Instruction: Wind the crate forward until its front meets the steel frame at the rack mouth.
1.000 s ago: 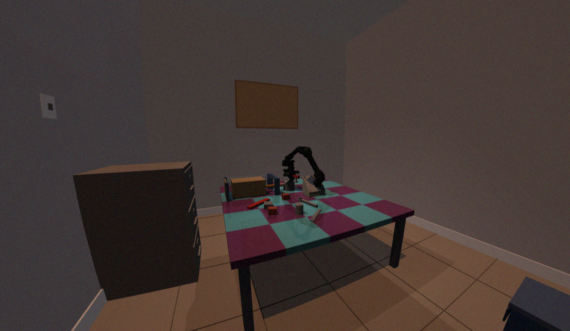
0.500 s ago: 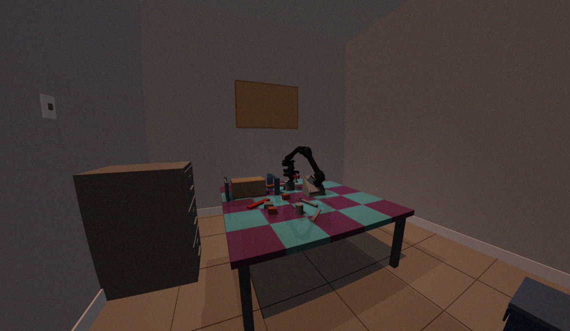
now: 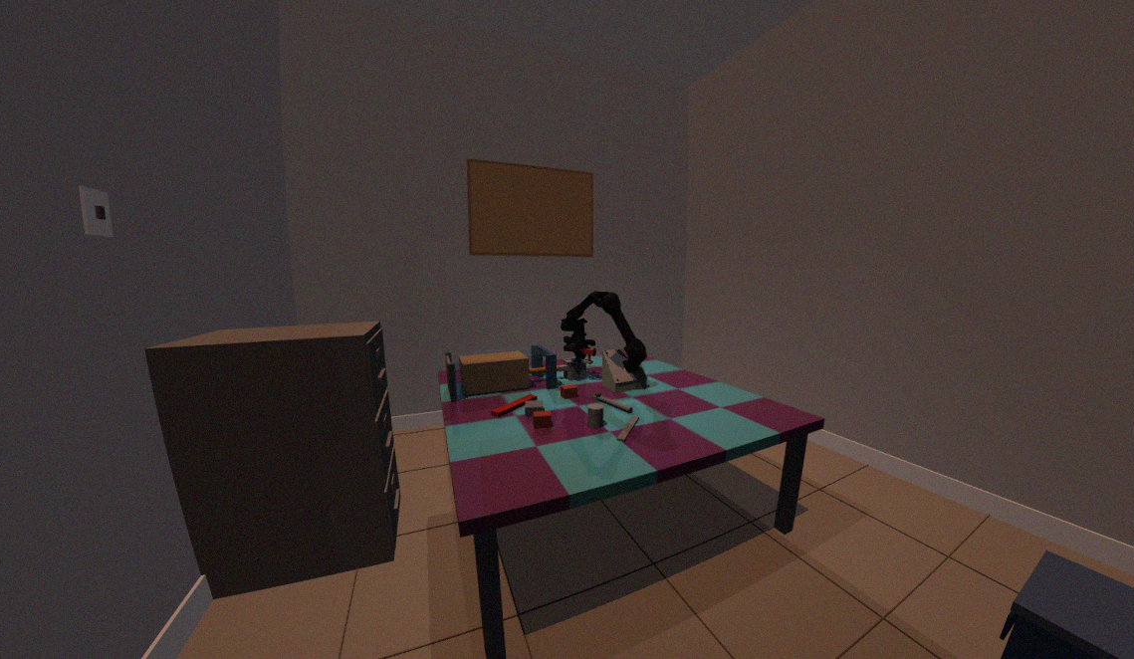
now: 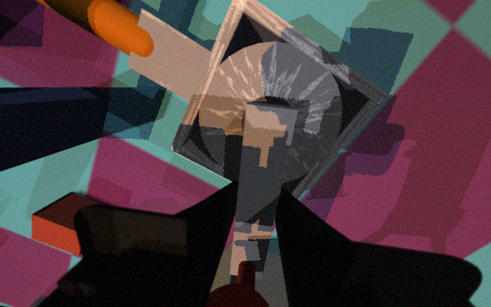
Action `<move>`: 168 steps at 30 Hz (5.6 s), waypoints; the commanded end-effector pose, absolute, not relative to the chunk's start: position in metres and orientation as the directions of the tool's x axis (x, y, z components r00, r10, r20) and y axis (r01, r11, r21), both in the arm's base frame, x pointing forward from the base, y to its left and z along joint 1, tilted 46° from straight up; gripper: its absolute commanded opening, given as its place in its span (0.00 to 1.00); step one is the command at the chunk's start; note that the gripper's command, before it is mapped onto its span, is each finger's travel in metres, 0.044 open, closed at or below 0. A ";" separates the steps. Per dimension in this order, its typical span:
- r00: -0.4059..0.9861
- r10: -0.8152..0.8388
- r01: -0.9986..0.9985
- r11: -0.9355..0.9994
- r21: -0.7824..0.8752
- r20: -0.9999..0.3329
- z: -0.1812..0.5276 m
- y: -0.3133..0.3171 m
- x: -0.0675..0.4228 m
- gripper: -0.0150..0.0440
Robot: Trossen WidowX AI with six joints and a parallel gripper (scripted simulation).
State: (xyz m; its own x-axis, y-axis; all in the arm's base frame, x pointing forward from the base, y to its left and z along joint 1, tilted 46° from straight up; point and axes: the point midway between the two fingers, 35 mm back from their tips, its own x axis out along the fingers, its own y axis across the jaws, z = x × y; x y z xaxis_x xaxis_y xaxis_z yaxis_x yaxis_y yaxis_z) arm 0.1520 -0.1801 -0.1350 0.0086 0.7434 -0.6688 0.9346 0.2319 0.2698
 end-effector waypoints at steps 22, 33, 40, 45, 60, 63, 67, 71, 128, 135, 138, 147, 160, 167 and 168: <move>-0.006 0.739 0.908 0.286 0.307 -0.673 -0.139 -0.179 0.149 0.25; -0.008 0.737 0.887 0.318 0.336 -0.676 -0.140 -0.179 0.148 0.25; -0.006 0.739 0.905 0.291 0.311 -0.673 -0.139 -0.179 0.150 0.25; -0.006 0.739 0.907 0.287 0.307 -0.673 -0.139 -0.179 0.150 0.25; -0.003 0.742 0.927 0.253 0.276 -0.671 -0.138 -0.178 0.151 0.25; -0.001 0.744 0.942 0.224 0.249 -0.669 -0.138 -0.178 0.153 0.25; 0.001 0.744 0.948 0.211 0.236 -0.668 -0.138 -0.177 0.153 0.25; 0.001 0.744 0.949 0.211 0.236 -0.668 -0.138 -0.177 0.153 0.25; -0.005 0.740 0.910 0.282 0.303 -0.673 -0.139 -0.179 0.150 0.25; -0.003 0.741 0.924 0.258 0.281 -0.671 -0.138 -0.178 0.151 0.25; -0.003 0.742 0.927 0.255 0.277 -0.671 -0.138 -0.178 0.152 0.25; -0.001 0.744 0.942 0.225 0.249 -0.669 -0.138 -0.178 0.153 0.25; 0.010 0.743 0.942 0.218 0.256 -0.669 -0.135 -0.180 0.153 0.39; 0.010 0.743 0.942 0.218 0.256 -0.669 -0.135 -0.180 0.153 0.70; 0.010 0.743 0.942 0.218 0.256 -0.669 -0.135 -0.180 0.153 0.74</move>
State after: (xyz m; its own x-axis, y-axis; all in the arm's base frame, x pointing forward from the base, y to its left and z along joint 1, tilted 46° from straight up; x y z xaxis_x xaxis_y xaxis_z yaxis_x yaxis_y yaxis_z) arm 0.1493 -0.1823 -0.1348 0.0060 0.7394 -0.6732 0.9440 0.2179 0.2477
